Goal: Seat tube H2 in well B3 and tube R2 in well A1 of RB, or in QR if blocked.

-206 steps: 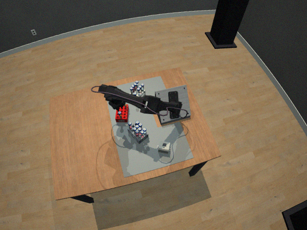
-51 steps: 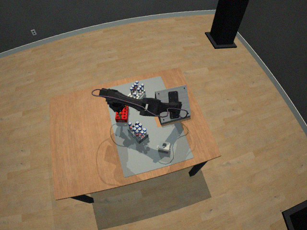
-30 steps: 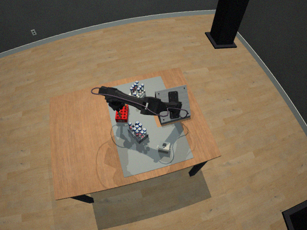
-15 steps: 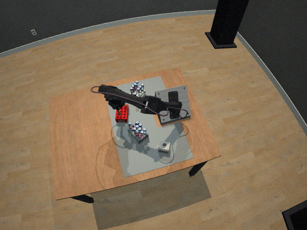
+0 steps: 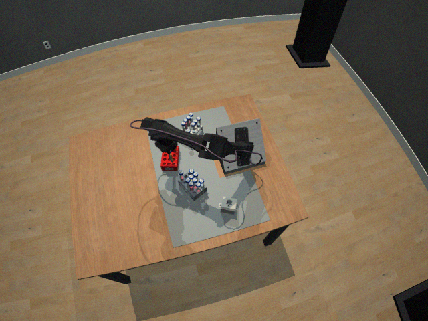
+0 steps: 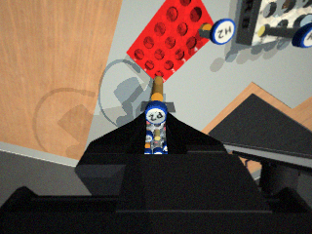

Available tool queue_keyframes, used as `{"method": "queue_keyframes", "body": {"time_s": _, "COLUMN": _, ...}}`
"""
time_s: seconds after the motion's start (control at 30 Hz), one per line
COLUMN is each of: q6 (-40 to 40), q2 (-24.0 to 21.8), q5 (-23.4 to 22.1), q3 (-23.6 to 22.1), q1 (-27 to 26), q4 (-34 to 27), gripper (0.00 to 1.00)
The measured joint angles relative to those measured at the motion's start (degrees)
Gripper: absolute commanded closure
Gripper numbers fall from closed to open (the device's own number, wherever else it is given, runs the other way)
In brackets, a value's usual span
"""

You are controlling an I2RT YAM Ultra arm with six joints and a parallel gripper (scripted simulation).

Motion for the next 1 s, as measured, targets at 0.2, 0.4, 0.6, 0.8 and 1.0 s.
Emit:
{"method": "queue_keyframes", "body": {"time_s": 0.2, "q6": -0.46, "q2": -2.32, "q5": 0.13, "q3": -3.32, "q1": -0.37, "q4": 0.7, "gripper": 1.0}}
{"method": "queue_keyframes", "body": {"time_s": 0.4, "q6": -0.94, "q2": -4.35, "q5": 0.35, "q3": -6.49, "q1": -0.87, "q4": 1.4, "gripper": 1.0}}
{"method": "queue_keyframes", "body": {"time_s": 0.6, "q6": -1.36, "q2": -5.75, "q5": 0.5, "q3": -8.72, "q1": -1.2, "q4": 2.19, "gripper": 1.0}}
{"method": "queue_keyframes", "body": {"time_s": 0.8, "q6": -1.88, "q2": -7.76, "q5": 0.72, "q3": -11.76, "q1": -1.75, "q4": 2.75, "gripper": 1.0}}
{"method": "queue_keyframes", "body": {"time_s": 1.0, "q6": -2.43, "q2": -9.57, "q5": 0.98, "q3": -14.27, "q1": -2.32, "q4": 3.15, "gripper": 1.0}}
